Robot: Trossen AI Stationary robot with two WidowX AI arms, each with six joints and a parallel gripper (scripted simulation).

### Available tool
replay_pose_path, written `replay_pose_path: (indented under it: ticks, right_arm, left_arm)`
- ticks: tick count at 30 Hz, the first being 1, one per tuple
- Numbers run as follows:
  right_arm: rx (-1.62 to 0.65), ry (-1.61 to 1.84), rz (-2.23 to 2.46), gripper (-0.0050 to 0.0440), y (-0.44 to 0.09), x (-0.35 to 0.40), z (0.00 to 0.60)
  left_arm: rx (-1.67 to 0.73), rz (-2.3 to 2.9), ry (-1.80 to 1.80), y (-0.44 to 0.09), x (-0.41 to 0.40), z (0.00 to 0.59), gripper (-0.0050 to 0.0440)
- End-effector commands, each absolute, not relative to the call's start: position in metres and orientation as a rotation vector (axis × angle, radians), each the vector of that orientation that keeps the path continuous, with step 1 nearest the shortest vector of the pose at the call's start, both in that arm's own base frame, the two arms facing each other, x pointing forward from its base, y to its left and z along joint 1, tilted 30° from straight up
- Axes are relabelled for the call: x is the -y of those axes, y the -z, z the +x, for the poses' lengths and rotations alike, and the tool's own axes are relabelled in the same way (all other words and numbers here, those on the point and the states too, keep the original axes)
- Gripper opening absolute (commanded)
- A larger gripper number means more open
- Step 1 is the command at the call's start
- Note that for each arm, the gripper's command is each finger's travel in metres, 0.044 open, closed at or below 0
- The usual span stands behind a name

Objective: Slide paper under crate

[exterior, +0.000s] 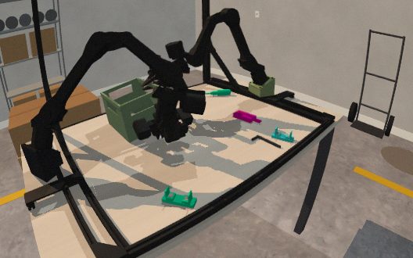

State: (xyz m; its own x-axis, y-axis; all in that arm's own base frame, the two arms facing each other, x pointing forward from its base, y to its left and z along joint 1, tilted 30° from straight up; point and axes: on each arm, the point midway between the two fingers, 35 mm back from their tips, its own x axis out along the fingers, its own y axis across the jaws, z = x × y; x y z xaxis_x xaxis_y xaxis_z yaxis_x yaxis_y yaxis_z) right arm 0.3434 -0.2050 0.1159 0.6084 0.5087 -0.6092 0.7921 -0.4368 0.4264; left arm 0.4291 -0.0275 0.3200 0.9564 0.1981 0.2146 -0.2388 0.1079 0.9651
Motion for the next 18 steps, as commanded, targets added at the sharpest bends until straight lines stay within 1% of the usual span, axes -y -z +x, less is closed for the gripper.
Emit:
replay_pose_path:
  ticks: [1, 18]
  right_arm:
    - [-1.047, 0.517, 2.125, 0.0060, -0.1122, 0.1944, 0.3461]
    - [-1.047, 0.517, 2.125, 0.0060, -0.1142, 0.1860, 0.3483]
  left_arm:
    - [0.095, 1.407, -0.384, -0.3497, 0.0252, 0.4203, 0.0000]
    - [0.095, 1.407, -0.384, -0.3497, 0.0252, 0.4203, 0.0000]
